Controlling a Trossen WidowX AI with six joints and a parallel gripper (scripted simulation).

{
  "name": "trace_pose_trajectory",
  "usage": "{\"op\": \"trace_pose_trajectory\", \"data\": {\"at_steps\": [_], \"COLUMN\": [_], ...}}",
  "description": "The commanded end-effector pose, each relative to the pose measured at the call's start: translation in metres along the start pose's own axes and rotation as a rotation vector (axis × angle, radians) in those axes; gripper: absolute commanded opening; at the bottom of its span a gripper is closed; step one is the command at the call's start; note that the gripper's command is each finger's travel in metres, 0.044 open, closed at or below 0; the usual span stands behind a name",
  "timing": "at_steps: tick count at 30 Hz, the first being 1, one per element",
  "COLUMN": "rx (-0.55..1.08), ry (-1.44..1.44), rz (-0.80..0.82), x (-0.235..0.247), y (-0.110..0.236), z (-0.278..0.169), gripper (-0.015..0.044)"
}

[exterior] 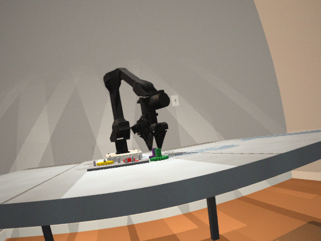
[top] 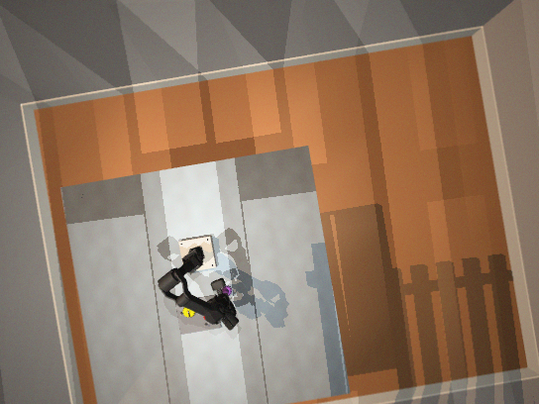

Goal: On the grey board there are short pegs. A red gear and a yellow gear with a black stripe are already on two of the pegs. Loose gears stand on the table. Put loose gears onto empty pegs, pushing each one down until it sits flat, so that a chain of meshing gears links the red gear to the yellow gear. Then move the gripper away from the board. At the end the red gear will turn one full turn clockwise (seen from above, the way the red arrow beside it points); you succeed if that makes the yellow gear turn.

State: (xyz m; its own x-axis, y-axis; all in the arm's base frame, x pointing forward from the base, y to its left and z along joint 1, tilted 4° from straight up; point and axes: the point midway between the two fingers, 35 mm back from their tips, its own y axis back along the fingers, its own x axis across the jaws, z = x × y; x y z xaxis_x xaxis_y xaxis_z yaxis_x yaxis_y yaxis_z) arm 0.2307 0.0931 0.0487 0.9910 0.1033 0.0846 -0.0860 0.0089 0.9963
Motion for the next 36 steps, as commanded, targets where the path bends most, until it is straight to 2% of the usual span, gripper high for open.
{"op": "trace_pose_trajectory", "data": {"at_steps": [1, 5, 20, 27, 36], "rx": [-0.006, -0.006, -0.006, -0.006, -0.005], "ry": [-0.002, -0.002, -0.002, -0.002, -0.002], "rz": [-0.006, -0.006, -0.006, -0.006, -0.005], "x": [-0.002, -0.002, -0.002, -0.002, 0.003], "y": [-0.003, -0.003, -0.003, -0.003, 0.011], "z": [0.001, 0.001, 0.001, 0.001, -0.001], "gripper": [0.044, 0.044, 0.0046, 0.0, 0.0]}}
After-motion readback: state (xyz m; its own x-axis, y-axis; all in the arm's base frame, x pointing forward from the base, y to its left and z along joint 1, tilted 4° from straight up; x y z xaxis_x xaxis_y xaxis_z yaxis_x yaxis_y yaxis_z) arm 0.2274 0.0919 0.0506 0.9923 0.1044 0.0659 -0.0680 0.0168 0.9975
